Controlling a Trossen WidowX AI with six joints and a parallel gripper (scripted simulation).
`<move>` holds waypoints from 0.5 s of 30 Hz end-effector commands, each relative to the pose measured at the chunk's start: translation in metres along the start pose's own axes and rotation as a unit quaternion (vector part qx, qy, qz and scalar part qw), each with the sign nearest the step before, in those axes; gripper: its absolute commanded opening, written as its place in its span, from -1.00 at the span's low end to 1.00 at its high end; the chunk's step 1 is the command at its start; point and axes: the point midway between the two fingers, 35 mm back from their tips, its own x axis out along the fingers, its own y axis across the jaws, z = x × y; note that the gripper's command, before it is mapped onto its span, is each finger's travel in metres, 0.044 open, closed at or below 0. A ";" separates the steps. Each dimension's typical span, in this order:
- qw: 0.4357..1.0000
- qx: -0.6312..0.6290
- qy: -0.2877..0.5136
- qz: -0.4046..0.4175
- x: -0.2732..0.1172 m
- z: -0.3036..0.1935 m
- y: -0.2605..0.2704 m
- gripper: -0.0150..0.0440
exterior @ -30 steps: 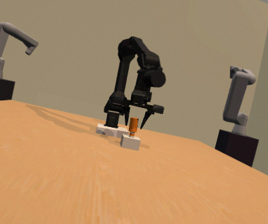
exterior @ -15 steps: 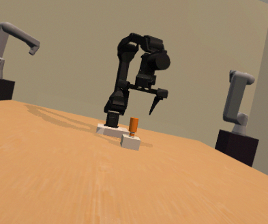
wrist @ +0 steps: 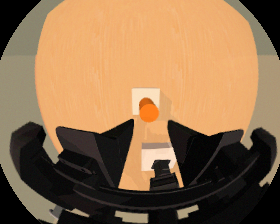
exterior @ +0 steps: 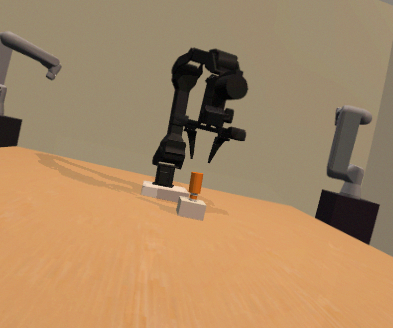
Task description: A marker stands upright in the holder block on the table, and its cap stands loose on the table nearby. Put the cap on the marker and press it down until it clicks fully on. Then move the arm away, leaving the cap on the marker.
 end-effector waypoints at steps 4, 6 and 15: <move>1.000 -0.012 -0.001 0.002 0.000 0.000 0.000 -0.42; 1.000 -0.012 -0.001 0.002 0.000 0.000 0.000 -0.49; 1.000 -0.012 -0.001 0.002 0.000 0.000 0.000 -0.49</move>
